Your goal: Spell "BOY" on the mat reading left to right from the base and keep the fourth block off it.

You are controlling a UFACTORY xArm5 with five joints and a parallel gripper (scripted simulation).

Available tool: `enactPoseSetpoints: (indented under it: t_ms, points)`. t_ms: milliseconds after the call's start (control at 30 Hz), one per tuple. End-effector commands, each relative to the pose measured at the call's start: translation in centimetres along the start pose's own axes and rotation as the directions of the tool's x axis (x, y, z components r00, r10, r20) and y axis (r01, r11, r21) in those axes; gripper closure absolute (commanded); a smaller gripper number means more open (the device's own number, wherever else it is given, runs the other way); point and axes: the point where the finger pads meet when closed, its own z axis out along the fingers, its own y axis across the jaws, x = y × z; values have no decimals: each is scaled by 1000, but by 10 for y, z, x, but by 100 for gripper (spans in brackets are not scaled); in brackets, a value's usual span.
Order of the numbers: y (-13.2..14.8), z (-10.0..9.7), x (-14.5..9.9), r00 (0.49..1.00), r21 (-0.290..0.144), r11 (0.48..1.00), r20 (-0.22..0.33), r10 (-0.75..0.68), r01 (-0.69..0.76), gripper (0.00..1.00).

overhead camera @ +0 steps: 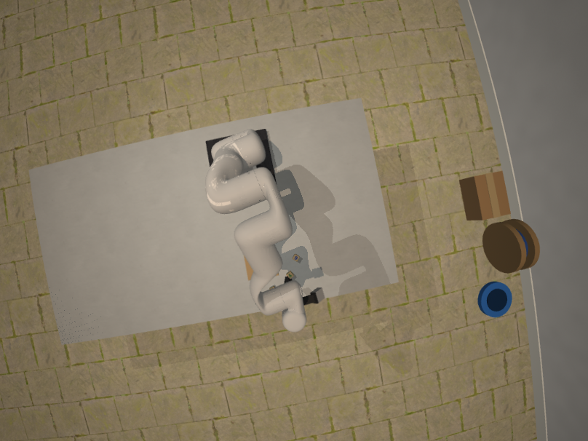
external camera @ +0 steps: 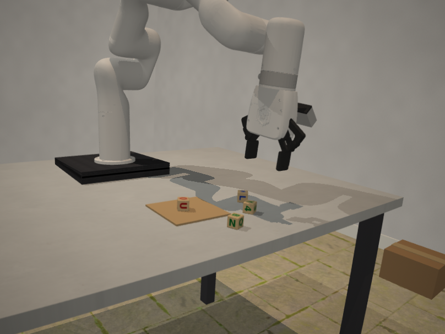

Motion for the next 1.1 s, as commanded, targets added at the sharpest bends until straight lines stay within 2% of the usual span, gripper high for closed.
enactPoseSetpoints:
  t_ms: [0,267,333,367,567,833,900,933,1067]
  points:
    - [-1,-6,-9,991,33,990,-1,-134,134,0]
    - [-5,-10,-20,957,70,954,-16,-290,290,0]
    - [-5,-10,-20,957,70,954,-16,-290,290,0]
    - [-6,-12,-25,938,82,935,-25,-345,346,0]
    - [-9,-16,-32,894,103,888,-45,-446,448,0]
    - [-14,-22,-44,810,125,801,-85,-580,586,0]
    - [-14,-22,-44,810,125,801,-85,-580,586,0]
    - [-16,-24,-48,775,130,764,-102,-624,632,0]
    - [-18,-26,-53,727,134,715,-123,-675,686,0]
